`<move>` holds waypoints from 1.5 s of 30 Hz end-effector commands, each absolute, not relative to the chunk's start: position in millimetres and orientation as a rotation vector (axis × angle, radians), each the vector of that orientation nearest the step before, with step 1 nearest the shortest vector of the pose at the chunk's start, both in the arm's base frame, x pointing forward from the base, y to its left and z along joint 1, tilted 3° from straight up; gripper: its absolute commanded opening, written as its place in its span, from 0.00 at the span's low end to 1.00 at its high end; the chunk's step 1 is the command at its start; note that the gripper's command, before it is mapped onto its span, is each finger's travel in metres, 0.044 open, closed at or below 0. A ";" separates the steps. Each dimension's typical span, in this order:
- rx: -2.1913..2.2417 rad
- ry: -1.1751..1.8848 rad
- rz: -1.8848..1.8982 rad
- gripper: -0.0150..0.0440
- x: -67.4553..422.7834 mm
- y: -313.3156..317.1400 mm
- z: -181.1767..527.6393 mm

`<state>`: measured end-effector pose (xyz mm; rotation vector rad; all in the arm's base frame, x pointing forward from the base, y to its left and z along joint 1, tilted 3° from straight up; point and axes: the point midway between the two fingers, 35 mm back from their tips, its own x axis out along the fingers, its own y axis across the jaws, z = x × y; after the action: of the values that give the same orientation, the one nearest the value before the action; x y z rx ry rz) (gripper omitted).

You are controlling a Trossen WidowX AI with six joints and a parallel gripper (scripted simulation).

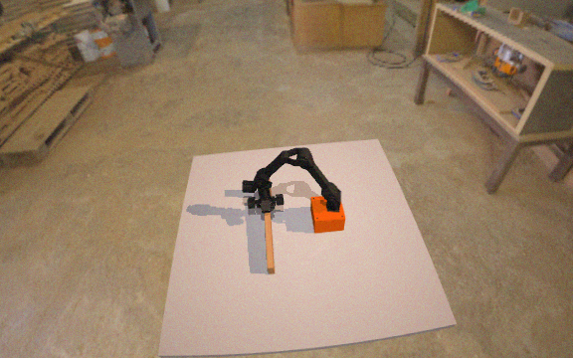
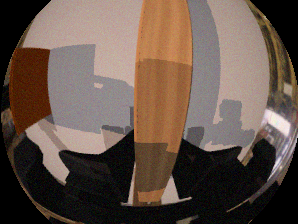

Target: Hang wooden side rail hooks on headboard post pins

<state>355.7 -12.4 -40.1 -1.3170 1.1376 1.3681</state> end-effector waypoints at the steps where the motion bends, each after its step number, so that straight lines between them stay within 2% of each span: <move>1: -1.326 1.130 1.357 0.25 358.4 -14.4 -36.7; 45: -1.327 1.130 1.357 0.25 359.8 -19.3 -37.1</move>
<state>356.9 -17.6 -39.2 -1.3199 1.1373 1.3644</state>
